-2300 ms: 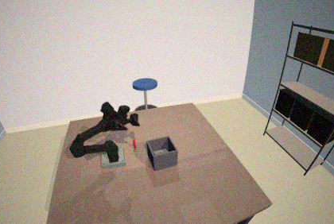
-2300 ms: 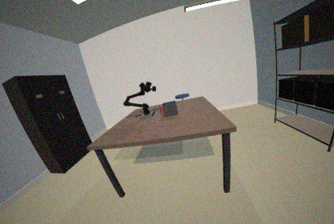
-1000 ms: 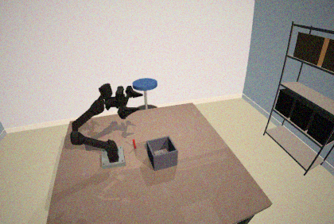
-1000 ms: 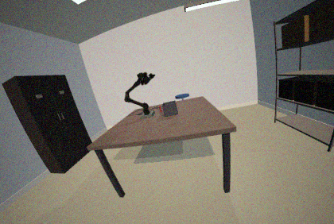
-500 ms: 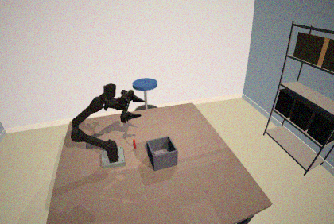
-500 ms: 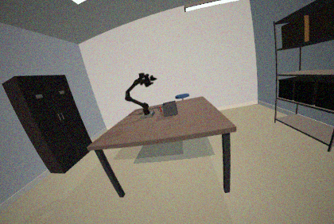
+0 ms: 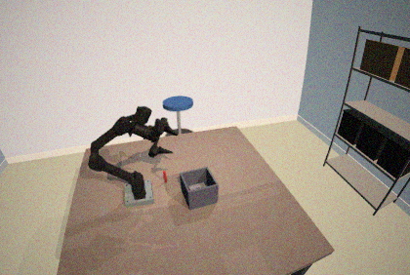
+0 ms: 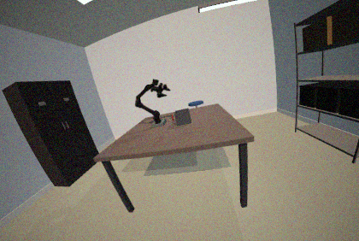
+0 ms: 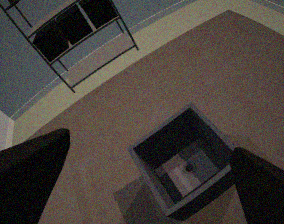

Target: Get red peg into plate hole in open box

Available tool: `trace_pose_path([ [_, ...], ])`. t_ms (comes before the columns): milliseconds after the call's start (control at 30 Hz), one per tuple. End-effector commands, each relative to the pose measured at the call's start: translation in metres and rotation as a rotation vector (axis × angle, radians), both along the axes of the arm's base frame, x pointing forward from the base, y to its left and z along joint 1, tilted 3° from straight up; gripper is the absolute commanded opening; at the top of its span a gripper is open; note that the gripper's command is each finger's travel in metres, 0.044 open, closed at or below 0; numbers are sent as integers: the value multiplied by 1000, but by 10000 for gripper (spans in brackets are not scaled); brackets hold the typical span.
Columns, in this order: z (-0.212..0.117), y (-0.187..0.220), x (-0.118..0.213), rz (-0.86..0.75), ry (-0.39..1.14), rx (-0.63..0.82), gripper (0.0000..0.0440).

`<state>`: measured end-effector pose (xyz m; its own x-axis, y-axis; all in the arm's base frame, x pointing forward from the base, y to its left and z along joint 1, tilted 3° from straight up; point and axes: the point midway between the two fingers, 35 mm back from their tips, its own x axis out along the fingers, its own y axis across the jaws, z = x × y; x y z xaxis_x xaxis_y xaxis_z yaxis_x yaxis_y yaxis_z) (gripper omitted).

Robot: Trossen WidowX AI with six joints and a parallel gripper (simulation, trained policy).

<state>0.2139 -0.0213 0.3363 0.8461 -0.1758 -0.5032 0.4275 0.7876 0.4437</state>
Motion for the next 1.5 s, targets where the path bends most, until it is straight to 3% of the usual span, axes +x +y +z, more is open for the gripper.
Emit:
trace_pose_path([
  [0,-8,4,-1,4,42,47,440],
  [900,-94,67,0,6,494,441,440],
  [1467,-138,114,-17,-126,779,606,440],
])
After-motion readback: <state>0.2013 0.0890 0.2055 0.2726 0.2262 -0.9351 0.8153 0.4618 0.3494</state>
